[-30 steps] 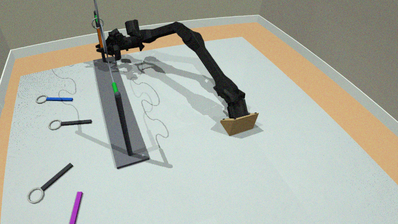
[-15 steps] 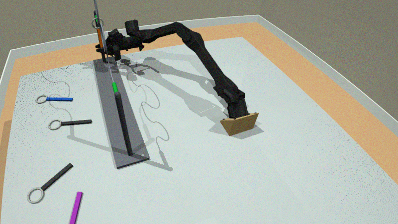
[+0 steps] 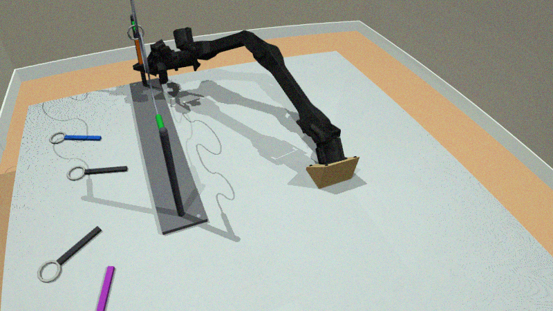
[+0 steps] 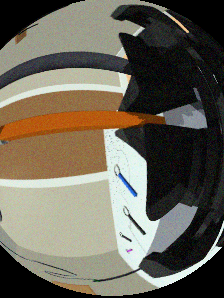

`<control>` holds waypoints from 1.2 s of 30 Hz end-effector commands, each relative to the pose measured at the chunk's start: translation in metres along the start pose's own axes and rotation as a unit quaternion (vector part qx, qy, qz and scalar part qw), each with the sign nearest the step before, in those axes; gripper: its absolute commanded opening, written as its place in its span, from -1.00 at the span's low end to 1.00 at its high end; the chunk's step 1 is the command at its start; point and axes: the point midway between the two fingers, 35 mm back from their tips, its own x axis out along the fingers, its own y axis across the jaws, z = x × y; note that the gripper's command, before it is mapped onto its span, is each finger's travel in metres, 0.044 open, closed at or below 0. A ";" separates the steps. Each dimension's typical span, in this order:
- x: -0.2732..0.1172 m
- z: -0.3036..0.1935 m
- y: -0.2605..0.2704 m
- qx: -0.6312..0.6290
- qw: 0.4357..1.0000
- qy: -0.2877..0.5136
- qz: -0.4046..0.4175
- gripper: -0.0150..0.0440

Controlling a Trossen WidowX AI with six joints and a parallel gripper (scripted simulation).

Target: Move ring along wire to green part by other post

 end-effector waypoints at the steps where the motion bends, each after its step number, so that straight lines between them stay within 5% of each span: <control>1: 0.000 0.000 0.000 0.000 1.000 0.000 0.000 -1.00; 36: 0.000 0.014 0.001 0.003 1.000 -0.001 -0.005 -1.00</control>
